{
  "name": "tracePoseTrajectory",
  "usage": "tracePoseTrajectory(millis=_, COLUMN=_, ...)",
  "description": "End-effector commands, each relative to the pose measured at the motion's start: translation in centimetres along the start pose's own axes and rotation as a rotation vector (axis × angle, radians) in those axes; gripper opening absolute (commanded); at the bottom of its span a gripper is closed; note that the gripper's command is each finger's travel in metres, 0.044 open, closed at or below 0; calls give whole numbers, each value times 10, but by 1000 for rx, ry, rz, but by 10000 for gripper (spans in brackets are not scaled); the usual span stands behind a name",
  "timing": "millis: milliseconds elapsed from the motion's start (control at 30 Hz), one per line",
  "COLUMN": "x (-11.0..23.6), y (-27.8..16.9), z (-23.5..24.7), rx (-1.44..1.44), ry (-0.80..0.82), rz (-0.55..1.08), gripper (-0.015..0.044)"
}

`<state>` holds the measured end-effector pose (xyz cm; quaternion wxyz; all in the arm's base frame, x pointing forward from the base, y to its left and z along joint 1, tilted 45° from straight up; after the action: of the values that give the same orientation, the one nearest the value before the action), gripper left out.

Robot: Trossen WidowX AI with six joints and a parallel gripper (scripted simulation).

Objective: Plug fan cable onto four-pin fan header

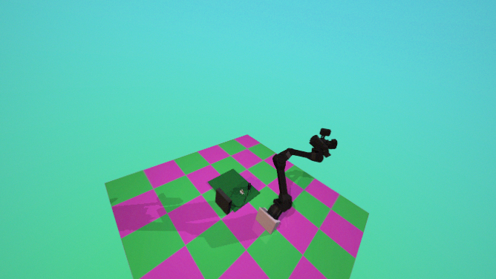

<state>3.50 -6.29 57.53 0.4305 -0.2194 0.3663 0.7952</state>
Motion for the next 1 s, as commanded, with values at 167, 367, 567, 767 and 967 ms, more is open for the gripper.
tracePoseTrajectory(millis=167, x=-2, y=8, z=-4, rx=-55, ry=20, rz=-16, gripper=440)
tracePoseTrajectory(millis=367, x=-14, y=35, z=-35, rx=-285, ry=46, rz=-88, gripper=440)
tracePoseTrajectory(millis=567, x=-37, y=42, z=-88, rx=-543, ry=-40, rz=-141, gripper=440)
tracePoseTrajectory(millis=767, x=-54, y=10, z=-130, rx=-703, ry=-176, rz=-73, gripper=440)
tracePoseTrajectory(millis=967, x=-72, y=-30, z=-177, rx=-839, ry=-375, rz=-49, gripper=440)
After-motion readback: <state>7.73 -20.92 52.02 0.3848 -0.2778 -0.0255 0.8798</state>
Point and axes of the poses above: the point midway between the two fingers, 35 mm back from their tips, its own x axis back along the fingers, its own z axis across the jaws, y = z × x, the point moved 6 cm from there along x, back along the fingers, and after that the axes turned 2 degrees about -x, right-handed, at the moved point
